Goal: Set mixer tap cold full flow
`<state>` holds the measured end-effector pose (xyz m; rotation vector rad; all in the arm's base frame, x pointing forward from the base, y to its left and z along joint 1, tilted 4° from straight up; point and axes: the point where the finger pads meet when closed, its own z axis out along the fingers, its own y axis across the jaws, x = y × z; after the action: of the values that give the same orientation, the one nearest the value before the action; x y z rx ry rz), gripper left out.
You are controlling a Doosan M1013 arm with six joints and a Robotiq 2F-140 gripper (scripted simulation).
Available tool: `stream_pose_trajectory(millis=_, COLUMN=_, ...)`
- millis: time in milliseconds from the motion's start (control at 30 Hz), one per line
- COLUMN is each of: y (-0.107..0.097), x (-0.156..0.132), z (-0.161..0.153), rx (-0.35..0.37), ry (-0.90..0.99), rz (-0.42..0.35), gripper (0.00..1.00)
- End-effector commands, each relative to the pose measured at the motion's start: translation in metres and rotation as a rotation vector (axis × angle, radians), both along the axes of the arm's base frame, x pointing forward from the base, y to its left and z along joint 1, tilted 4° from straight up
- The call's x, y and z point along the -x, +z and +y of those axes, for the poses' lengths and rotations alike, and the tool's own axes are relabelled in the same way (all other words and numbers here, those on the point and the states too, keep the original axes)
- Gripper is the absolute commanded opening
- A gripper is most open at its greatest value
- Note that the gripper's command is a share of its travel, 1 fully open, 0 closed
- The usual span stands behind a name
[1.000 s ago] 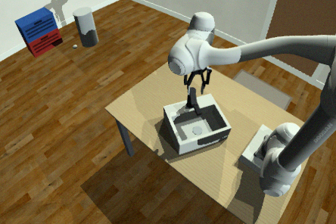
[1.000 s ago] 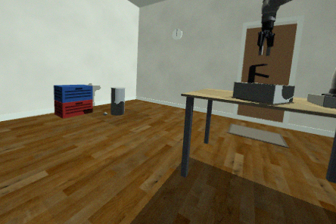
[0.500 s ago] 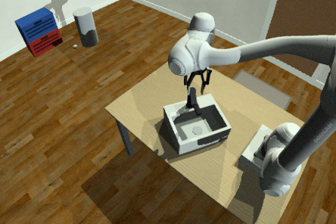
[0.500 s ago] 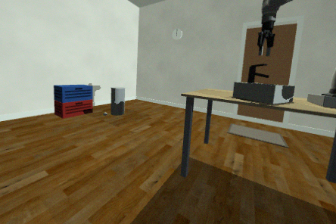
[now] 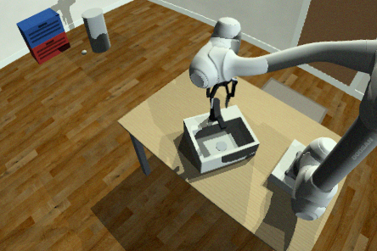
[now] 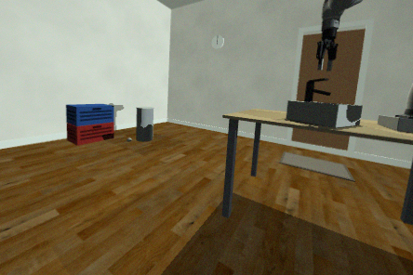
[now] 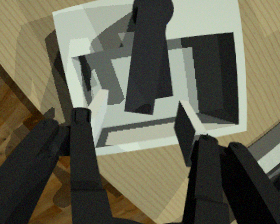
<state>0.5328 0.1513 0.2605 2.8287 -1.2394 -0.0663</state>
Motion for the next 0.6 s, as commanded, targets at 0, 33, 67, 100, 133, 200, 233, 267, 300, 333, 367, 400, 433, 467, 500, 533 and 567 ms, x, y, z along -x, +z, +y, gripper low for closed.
stream_pose_trajectory(millis=0, y=-0.009, x=0.001, z=0.001, rx=-0.001, ry=0.005, rz=0.004, gripper=0.42)
stream_pose_trajectory(millis=33, y=-0.009, x=0.001, z=0.001, rx=-0.001, ry=0.005, rz=0.004, gripper=0.42)
stream_pose_trajectory(millis=67, y=-0.011, x=0.001, z=0.001, rx=-0.001, ry=0.005, rz=0.004, gripper=0.42)
stream_pose_trajectory(millis=100, y=-0.012, x=0.001, z=0.001, rx=-0.001, ry=0.005, rz=0.004, gripper=0.42)
stream_pose_trajectory(millis=133, y=-0.014, x=0.002, z=0.001, rx=-0.001, ry=0.005, rz=0.004, gripper=0.42)
stream_pose_trajectory(millis=200, y=-0.017, x=0.002, z=0.001, rx=-0.001, ry=0.005, rz=0.004, gripper=0.42)
stream_pose_trajectory(millis=233, y=-0.019, x=0.002, z=0.001, rx=-0.001, ry=0.005, rz=0.004, gripper=0.42)
stream_pose_trajectory(millis=267, y=-0.021, x=0.002, z=0.001, rx=-0.001, ry=0.005, rz=0.004, gripper=0.42)
stream_pose_trajectory(millis=300, y=-0.022, x=0.002, z=0.001, rx=-0.001, ry=0.005, rz=0.004, gripper=0.42)
stream_pose_trajectory(millis=333, y=-0.024, x=0.002, z=0.001, rx=-0.001, ry=0.005, rz=0.004, gripper=0.42)
stream_pose_trajectory(millis=367, y=-0.025, x=0.002, z=0.001, rx=-0.001, ry=0.005, rz=0.004, gripper=0.42)
stream_pose_trajectory(millis=400, y=-0.027, x=0.002, z=0.001, rx=-0.001, ry=0.005, rz=0.004, gripper=0.42)
stream_pose_trajectory(millis=433, y=-0.028, x=0.002, z=0.001, rx=-0.001, ry=0.005, rz=0.004, gripper=0.42)
stream_pose_trajectory(millis=467, y=-0.029, x=0.003, z=0.001, rx=-0.001, ry=0.005, rz=0.004, gripper=0.42)
stream_pose_trajectory(millis=500, y=-0.030, x=0.003, z=0.001, rx=-0.001, ry=0.005, rz=0.004, gripper=0.42)
stream_pose_trajectory(millis=533, y=-0.032, x=0.003, z=0.001, rx=-0.001, ry=0.005, rz=0.004, gripper=0.42)
stream_pose_trajectory(millis=567, y=-0.032, x=0.003, z=0.001, rx=-0.001, ry=0.005, rz=0.004, gripper=0.42)
